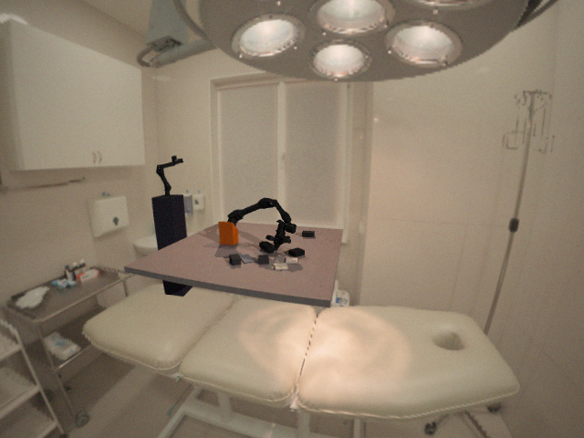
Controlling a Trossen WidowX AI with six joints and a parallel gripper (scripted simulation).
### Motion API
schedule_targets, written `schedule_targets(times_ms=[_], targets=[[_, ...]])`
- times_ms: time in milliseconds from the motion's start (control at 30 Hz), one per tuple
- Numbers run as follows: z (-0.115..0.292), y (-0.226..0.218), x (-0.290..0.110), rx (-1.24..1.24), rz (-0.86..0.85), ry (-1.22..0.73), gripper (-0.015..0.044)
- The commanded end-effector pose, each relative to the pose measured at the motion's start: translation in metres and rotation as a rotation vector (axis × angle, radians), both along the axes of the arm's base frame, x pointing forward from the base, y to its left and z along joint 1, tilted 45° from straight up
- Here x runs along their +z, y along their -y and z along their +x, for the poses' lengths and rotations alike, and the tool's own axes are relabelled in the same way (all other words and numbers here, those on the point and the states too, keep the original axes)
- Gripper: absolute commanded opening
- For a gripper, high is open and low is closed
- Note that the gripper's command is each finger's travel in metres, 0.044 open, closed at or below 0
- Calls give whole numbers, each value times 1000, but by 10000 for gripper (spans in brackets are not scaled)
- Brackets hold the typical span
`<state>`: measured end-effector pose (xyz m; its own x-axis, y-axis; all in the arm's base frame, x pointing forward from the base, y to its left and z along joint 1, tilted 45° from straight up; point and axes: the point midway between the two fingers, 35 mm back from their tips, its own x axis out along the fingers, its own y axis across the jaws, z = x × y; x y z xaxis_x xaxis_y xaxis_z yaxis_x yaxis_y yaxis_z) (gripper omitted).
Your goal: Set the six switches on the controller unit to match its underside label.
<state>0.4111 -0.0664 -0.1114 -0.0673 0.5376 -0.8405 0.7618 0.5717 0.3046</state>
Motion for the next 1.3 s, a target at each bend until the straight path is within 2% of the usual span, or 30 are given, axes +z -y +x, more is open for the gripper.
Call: schedule_targets(times_ms=[0,1267], targets=[[-3,2,-1,-2,1,-1,0],[-18,12,-14,-2,0,-2,0]])
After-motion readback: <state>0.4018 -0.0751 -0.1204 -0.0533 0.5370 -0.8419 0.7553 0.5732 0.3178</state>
